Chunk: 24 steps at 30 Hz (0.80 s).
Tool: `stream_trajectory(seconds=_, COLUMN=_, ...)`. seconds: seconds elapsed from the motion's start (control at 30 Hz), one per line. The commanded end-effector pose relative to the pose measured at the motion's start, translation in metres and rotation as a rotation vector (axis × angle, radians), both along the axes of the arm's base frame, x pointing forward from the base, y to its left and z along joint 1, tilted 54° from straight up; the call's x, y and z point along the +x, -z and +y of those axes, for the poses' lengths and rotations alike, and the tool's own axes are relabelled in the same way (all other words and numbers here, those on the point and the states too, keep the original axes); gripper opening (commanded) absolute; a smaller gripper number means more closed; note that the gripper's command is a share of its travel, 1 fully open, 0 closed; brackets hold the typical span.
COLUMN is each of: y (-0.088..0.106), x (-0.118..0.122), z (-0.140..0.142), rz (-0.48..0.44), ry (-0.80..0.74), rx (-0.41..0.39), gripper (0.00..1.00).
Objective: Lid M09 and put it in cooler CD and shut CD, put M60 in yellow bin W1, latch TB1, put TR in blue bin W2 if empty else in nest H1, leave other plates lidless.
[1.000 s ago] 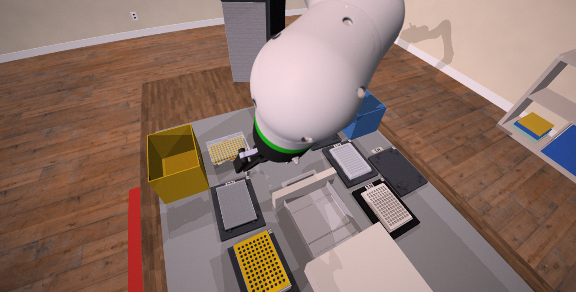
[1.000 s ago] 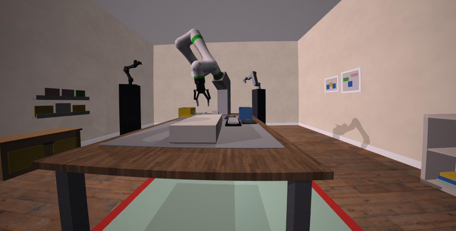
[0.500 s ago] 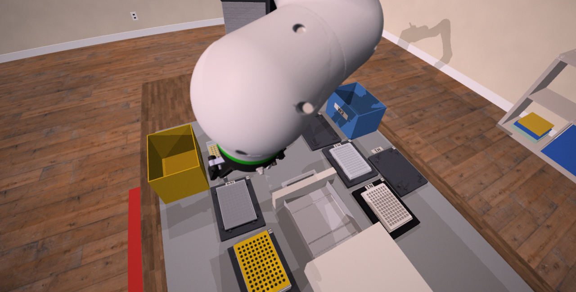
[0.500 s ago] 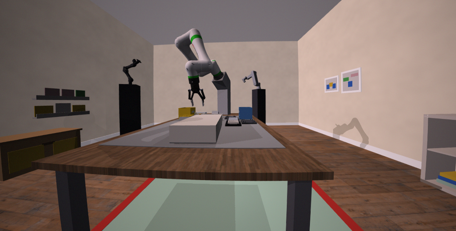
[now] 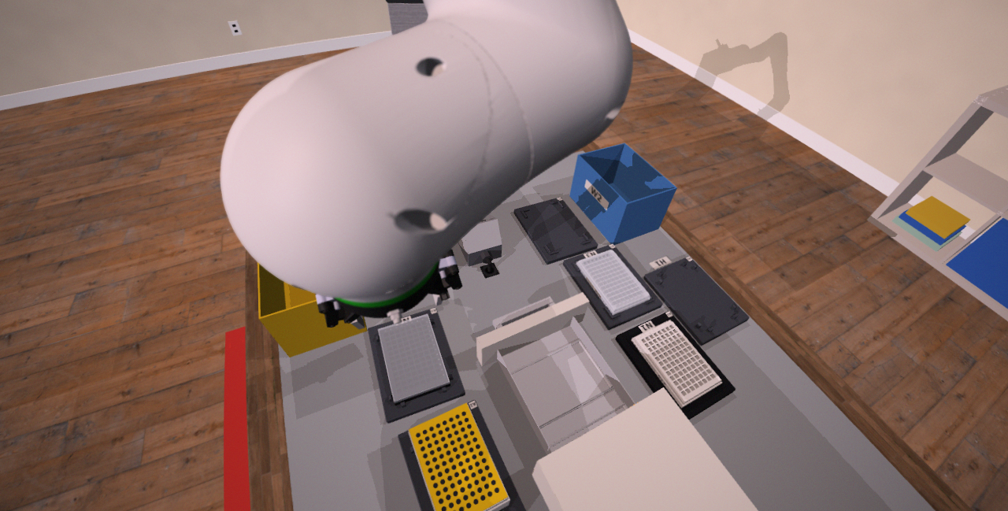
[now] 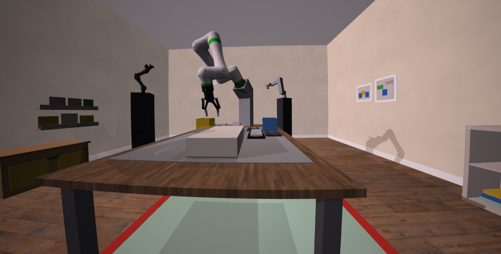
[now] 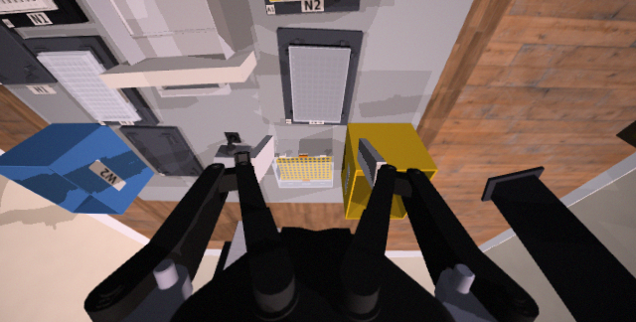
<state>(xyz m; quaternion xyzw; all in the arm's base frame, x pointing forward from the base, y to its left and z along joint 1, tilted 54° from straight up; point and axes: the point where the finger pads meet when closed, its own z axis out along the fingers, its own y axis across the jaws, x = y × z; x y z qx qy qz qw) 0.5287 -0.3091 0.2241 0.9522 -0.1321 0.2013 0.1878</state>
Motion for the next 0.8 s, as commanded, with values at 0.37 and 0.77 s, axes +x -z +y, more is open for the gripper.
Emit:
stream_trajectory(seconds=0.37, y=0.003, x=0.004, z=-0.004, rz=0.000, ry=0.000, rx=0.000, gripper=0.66)
stream_trajectory(seconds=0.77, y=0.013, x=0.015, z=-0.011, rz=0.000, ry=0.000, rx=0.000, gripper=0.66)
